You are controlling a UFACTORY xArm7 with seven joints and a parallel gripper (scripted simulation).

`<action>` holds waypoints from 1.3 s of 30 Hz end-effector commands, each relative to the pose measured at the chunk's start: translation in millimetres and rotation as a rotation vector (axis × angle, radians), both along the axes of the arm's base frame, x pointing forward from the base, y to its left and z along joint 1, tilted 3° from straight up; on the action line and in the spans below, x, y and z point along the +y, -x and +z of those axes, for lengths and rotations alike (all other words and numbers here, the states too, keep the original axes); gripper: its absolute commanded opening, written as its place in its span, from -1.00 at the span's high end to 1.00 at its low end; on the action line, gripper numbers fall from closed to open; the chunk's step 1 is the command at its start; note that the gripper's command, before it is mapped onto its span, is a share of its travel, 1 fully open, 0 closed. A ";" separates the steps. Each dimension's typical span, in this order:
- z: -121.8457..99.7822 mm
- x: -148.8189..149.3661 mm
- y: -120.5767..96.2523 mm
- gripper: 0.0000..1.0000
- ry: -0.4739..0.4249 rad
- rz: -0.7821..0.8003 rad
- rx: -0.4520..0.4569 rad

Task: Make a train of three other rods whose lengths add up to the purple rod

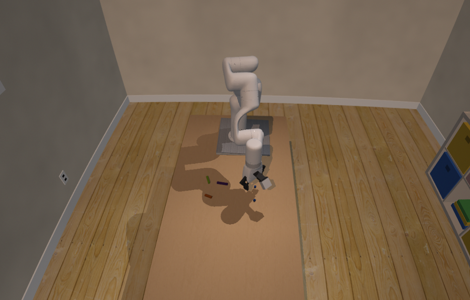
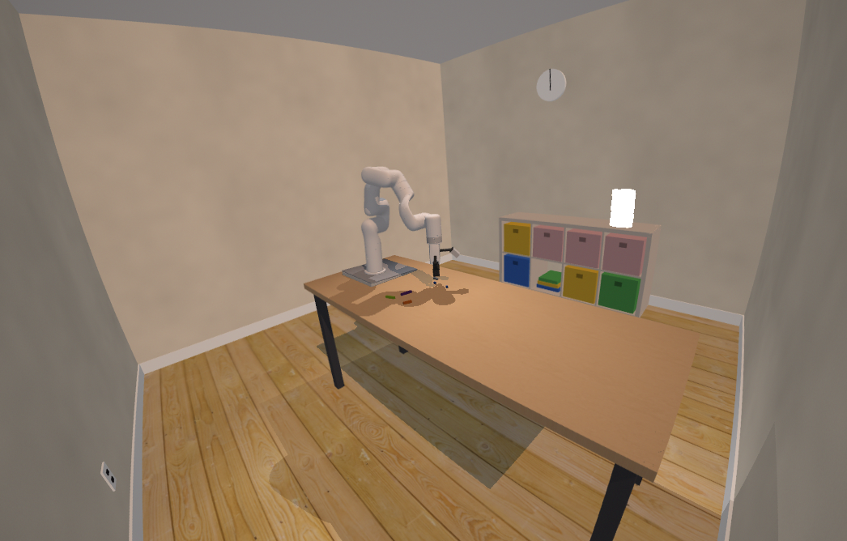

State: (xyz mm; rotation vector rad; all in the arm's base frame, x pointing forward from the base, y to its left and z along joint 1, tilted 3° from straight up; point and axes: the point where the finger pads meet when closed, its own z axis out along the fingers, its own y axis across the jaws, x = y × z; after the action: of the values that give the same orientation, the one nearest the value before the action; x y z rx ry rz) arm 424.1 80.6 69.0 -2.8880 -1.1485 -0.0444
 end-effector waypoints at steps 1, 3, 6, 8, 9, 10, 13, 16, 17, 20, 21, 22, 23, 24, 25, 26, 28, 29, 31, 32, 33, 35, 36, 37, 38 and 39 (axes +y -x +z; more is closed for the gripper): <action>1.5 0.0 -1.6 -1.00 -0.001 -0.003 -0.004; 1.4 -1.5 -1.8 -1.00 -0.001 -0.020 -0.003; 0.9 -7.8 -3.0 -1.00 -0.003 -0.096 0.001; 0.3 -15.3 -4.2 -1.00 -0.004 -0.186 0.005; 0.1 -18.6 -4.7 -1.00 -0.005 -0.225 0.007; -0.1 -20.8 -5.0 -1.00 -0.006 -0.251 0.009; -0.3 -23.3 -5.4 -1.00 -0.006 -0.281 0.010; -1.1 -35.4 -6.9 -1.00 -0.009 -0.425 0.017; -1.3 -37.7 -7.2 -1.00 -0.009 -0.452 0.018; -1.8 -45.9 -8.0 -1.00 -0.011 -0.548 0.023; -2.0 -48.6 -8.2 -1.00 -0.011 -0.580 0.025; -2.2 -51.3 -8.4 -1.00 -0.012 -0.612 0.026; -2.4 -54.0 -8.6 -1.00 -0.012 -0.643 0.028; -2.5 -56.7 -8.8 -1.00 -0.013 -0.675 0.029; -2.7 -59.5 -9.0 -1.00 -0.013 -0.707 0.031; -2.9 -62.2 -9.1 -1.00 -0.014 -0.739 0.032; -3.2 -67.6 -9.4 -1.00 -0.015 -0.802 0.035; -3.2 -67.6 -9.4 -1.00 -0.015 -0.802 0.035; -3.6 -75.6 -9.7 -1.00 -0.016 -0.895 0.040; -3.8 -77.7 -9.7 -1.00 -0.017 -0.920 0.041; -3.9 -79.8 -9.7 -1.00 -0.017 -0.945 0.042; -4.2 -85.1 -9.8 -1.00 -0.018 -1.006 0.045; -4.3 -87.9 -9.8 -1.00 -0.018 -1.038 0.046; -4.4 -90.6 -9.8 -1.00 -0.019 -1.070 0.047; -4.6 -93.4 -9.8 -1.00 -0.019 -1.102 0.049; -4.7 -96.1 -9.7 -1.00 -0.020 -1.134 0.050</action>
State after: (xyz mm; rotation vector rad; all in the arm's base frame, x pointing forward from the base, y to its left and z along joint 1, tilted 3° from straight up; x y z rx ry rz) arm 432.1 -4.3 63.4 -3.0623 0.3738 -0.0064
